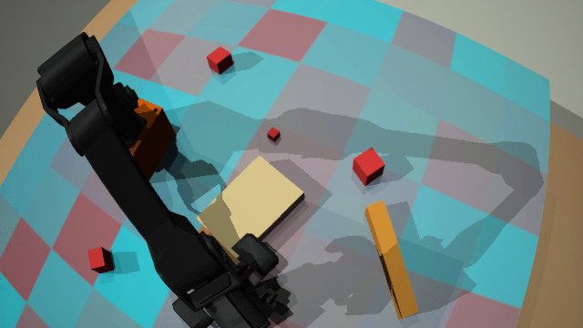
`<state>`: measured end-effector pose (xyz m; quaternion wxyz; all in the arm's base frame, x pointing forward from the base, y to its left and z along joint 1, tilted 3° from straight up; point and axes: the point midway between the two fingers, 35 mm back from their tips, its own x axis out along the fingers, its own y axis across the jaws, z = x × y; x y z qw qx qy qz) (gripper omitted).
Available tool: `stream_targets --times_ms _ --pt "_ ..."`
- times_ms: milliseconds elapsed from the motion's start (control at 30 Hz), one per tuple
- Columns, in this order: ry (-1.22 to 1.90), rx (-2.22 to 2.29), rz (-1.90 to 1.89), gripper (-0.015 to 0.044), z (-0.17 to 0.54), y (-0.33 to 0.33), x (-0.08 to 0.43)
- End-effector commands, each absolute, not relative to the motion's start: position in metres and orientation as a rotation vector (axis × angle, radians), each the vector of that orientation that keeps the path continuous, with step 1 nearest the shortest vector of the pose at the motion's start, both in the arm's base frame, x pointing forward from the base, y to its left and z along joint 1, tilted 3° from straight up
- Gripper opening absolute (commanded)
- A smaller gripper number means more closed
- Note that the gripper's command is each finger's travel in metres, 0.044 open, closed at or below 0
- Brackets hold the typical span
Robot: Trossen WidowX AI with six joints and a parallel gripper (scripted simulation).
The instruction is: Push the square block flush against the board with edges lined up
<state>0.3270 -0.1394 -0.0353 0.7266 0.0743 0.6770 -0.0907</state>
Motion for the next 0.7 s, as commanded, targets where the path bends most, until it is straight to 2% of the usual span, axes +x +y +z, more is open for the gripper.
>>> stream_targets --times_ms 0,667 --pt "1.487 0.156 -0.199 0.0 -0.033 -0.139 0.323" --pt "1.489 0.157 -0.199 0.0 -0.035 -0.134 0.302"
